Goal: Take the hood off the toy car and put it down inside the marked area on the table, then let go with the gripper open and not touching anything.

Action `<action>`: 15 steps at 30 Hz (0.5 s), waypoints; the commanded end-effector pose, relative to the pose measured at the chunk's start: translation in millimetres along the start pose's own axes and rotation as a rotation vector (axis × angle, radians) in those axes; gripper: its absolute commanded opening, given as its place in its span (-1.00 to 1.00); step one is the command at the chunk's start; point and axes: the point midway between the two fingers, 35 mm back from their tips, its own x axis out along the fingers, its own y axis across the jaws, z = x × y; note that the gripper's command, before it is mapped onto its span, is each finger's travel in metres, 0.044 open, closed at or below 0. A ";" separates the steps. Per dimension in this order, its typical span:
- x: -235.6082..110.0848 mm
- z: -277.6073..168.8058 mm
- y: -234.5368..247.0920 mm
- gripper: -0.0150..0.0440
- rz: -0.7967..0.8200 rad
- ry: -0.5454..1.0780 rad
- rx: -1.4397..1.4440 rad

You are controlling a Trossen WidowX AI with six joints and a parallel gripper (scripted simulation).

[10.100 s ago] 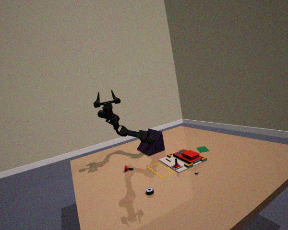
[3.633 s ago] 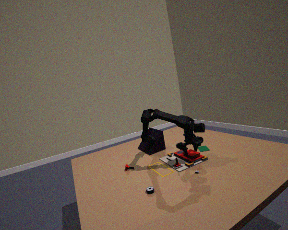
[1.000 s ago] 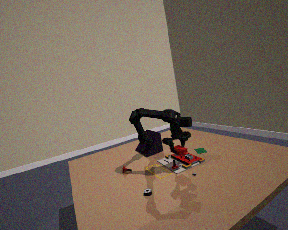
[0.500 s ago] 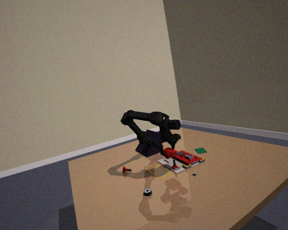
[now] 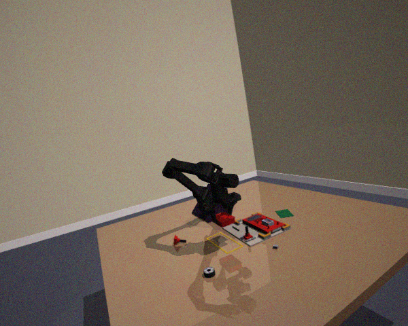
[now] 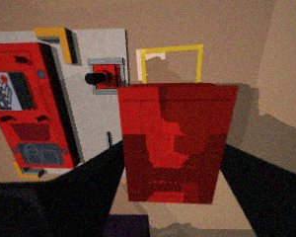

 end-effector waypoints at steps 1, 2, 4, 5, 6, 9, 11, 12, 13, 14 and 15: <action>0.2 -7.2 -11.8 -0.49 -0.008 0.000 -0.006; 0.2 -7.6 -12.4 -0.49 -0.008 0.000 -0.006; 0.6 -7.6 -12.4 -0.49 -0.008 0.000 -0.006; 1.0 -7.5 -12.4 -0.49 -0.008 0.000 -0.006; 1.5 -7.4 -12.4 -0.49 -0.008 0.000 -0.006; 3.8 -7.1 -12.2 -0.49 -0.007 0.000 -0.006; 5.4 -6.9 -12.2 -0.49 -0.007 0.000 -0.006; 6.2 -6.9 -12.1 -0.49 -0.007 0.000 -0.006; 7.0 -6.8 -12.1 -0.49 -0.007 0.000 -0.006; 7.8 -6.7 -12.1 -0.49 -0.007 0.000 -0.006; 8.6 -6.6 -12.0 -0.49 -0.007 0.000 -0.006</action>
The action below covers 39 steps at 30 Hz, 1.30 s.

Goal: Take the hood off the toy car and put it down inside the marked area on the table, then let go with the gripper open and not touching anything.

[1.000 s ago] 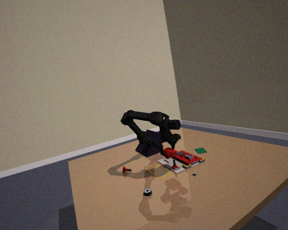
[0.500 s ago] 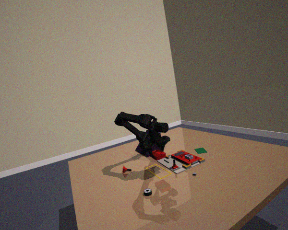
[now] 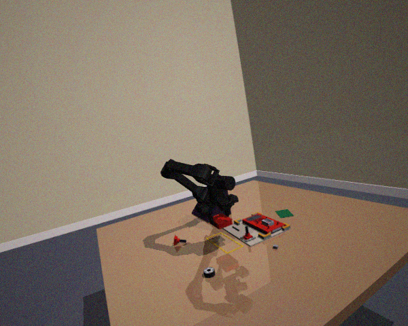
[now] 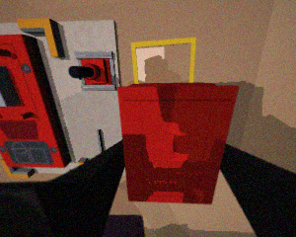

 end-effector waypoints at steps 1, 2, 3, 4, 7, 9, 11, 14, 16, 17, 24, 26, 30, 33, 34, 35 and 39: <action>3.1 0.3 -0.2 -0.49 -0.004 -0.002 -0.005; 3.9 0.3 -0.2 -0.49 -0.004 -0.002 -0.005; 4.7 0.4 -0.2 -0.49 -0.004 -0.002 -0.005; 5.5 0.5 -0.1 -0.49 -0.003 -0.002 -0.005; 7.9 0.7 -0.1 -0.49 -0.003 -0.002 -0.005; 9.6 0.9 0.0 -0.49 -0.003 -0.002 -0.005; 11.2 1.0 0.0 -0.49 -0.003 -0.002 -0.005; 13.6 1.2 0.1 -0.49 -0.003 -0.002 -0.005; 15.3 1.3 0.1 -0.49 -0.003 -0.002 -0.005; 16.1 1.4 0.1 -0.49 -0.003 -0.002 -0.005; 21.8 1.7 0.1 -0.49 -0.002 -0.002 -0.005; 23.4 1.8 0.1 -0.49 -0.002 -0.002 -0.005; 26.7 1.9 0.1 -0.49 -0.002 -0.002 -0.005; 29.1 1.9 0.1 -0.49 -0.002 -0.002 -0.005; 29.9 1.9 0.1 -0.49 -0.002 -0.002 -0.004; 30.8 1.9 0.1 -0.49 -0.002 -0.002 -0.004; 34.0 2.0 0.0 -0.49 -0.003 -0.002 -0.004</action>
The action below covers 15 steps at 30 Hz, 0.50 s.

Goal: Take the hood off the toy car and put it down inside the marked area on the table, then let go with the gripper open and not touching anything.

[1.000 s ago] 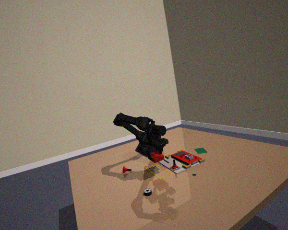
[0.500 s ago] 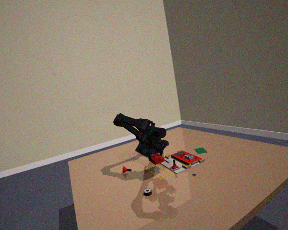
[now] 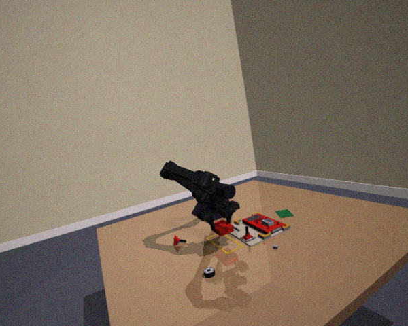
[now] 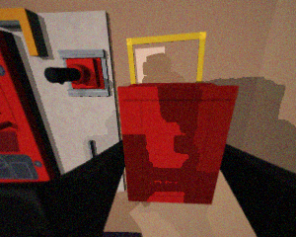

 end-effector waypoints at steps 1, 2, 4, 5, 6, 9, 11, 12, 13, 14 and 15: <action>3.3 -0.1 -0.2 -0.49 -0.005 -0.001 -0.005; 4.1 -0.1 -0.3 -0.49 -0.005 -0.001 -0.005; 5.7 -0.1 -0.3 -0.49 -0.005 -0.001 -0.005; 6.6 -0.1 -0.3 -0.49 -0.005 -0.001 -0.005; 7.4 -0.2 -0.4 -0.49 -0.005 -0.001 -0.005; 9.8 -0.2 -0.4 -0.49 -0.005 -0.001 -0.005; 11.4 -0.3 -0.5 -0.49 -0.005 -0.001 -0.005; 12.2 -0.3 -0.5 -0.49 -0.005 -0.001 -0.005; 13.0 -0.3 -0.6 -0.49 -0.005 -0.001 -0.005; 13.8 -0.4 -0.6 -0.49 -0.005 -0.001 -0.005; 14.6 -0.4 -0.6 -0.49 -0.005 -0.001 -0.005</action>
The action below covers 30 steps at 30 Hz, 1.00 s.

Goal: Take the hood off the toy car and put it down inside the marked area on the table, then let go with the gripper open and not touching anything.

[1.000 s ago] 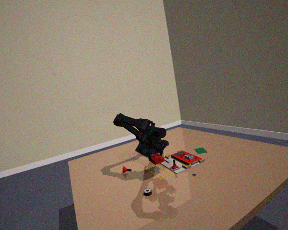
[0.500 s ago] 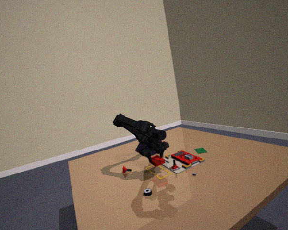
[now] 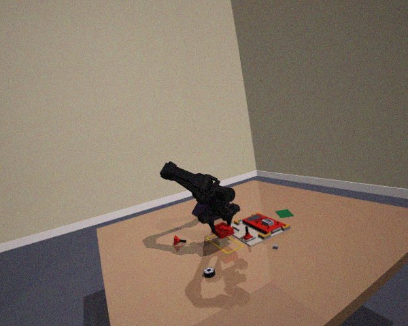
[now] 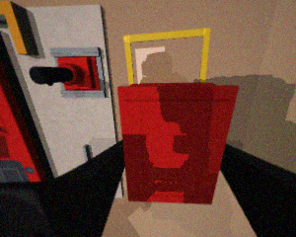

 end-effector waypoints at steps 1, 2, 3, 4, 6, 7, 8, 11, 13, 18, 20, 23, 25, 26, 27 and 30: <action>3.3 -0.3 -0.3 -0.49 -0.005 -0.001 -0.005; 4.1 -0.3 -0.3 -0.49 -0.005 -0.001 -0.005; 4.9 -0.4 -0.4 -0.49 -0.005 -0.001 -0.005; 5.7 -0.4 -0.4 -0.49 -0.005 -0.001 -0.005; 7.3 -0.5 -0.5 -0.49 -0.005 -0.001 -0.005; 8.1 -0.6 -0.5 -0.49 -0.005 -0.001 -0.005; 8.9 -0.6 -0.6 -0.49 -0.006 -0.001 -0.005; 11.3 -0.8 -0.7 -0.49 -0.006 -0.001 -0.005; 12.9 -0.9 -0.8 -0.49 -0.006 -0.001 -0.005; 16.9 -1.3 -1.1 -0.49 -0.007 -0.001 -0.005; 18.4 -1.5 -1.2 -0.49 -0.007 -0.001 -0.005; 20.8 -1.7 -1.4 -0.49 -0.008 -0.001 -0.005; 22.4 -1.9 -1.5 -0.49 -0.008 -0.001 -0.005; 23.2 -2.0 -1.6 -0.49 -0.008 -0.001 -0.005; 24.0 -2.1 -1.6 -0.49 -0.009 -0.001 -0.005; 26.3 -2.5 -1.8 -0.49 -0.009 -0.001 -0.005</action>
